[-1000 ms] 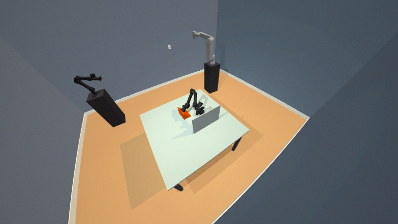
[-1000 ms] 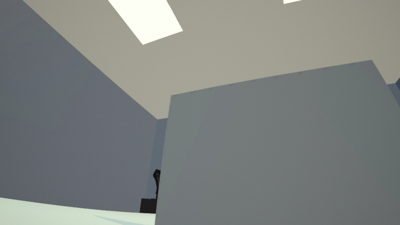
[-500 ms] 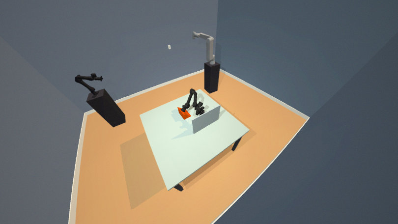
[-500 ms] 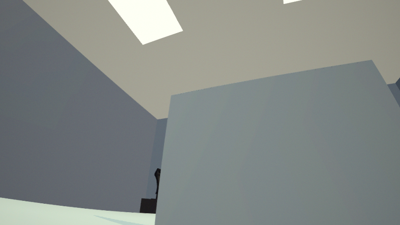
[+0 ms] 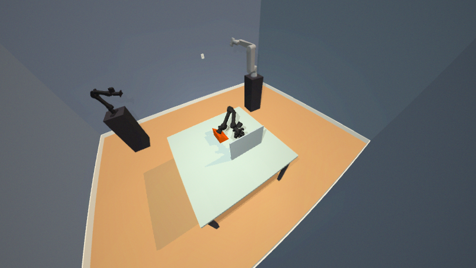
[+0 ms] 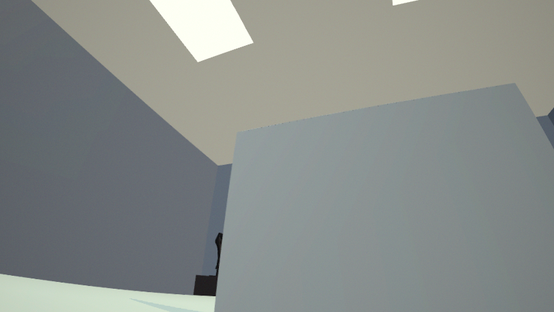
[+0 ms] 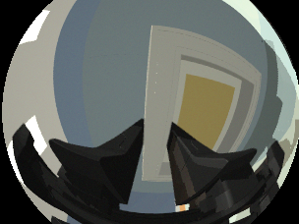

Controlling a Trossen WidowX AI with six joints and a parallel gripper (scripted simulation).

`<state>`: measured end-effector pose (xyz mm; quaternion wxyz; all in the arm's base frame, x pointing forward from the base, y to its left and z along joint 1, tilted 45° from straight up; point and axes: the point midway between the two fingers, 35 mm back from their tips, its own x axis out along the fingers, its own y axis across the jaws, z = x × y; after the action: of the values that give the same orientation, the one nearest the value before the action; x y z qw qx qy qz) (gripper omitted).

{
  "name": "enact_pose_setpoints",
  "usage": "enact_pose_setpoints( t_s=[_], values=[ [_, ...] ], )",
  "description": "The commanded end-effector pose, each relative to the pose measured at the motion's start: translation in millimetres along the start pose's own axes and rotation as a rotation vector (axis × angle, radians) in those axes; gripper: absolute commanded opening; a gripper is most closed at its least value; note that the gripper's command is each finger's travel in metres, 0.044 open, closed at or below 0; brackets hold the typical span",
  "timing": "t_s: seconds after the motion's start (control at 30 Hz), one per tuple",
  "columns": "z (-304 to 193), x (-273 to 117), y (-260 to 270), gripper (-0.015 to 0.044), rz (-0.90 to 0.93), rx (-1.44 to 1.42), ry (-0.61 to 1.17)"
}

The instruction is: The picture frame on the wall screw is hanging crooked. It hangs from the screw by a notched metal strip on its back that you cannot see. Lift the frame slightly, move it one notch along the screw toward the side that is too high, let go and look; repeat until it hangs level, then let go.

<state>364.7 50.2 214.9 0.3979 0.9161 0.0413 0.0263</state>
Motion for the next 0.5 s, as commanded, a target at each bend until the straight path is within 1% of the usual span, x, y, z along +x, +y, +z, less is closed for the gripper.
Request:
enact_pose_setpoints(
  t_s=[0.0, 0.2, 0.47],
  values=[
    [0.1, 0.0, -0.6, 0.0, 0.001, 0.026, 0.0],
    [0.2, 0.0, -1.0, 0.0, 0.001, 0.052, 0.0],
    [0.1, 0.1, -0.6, 0.021, 0.0, 0.037, 0.0]
  ],
)
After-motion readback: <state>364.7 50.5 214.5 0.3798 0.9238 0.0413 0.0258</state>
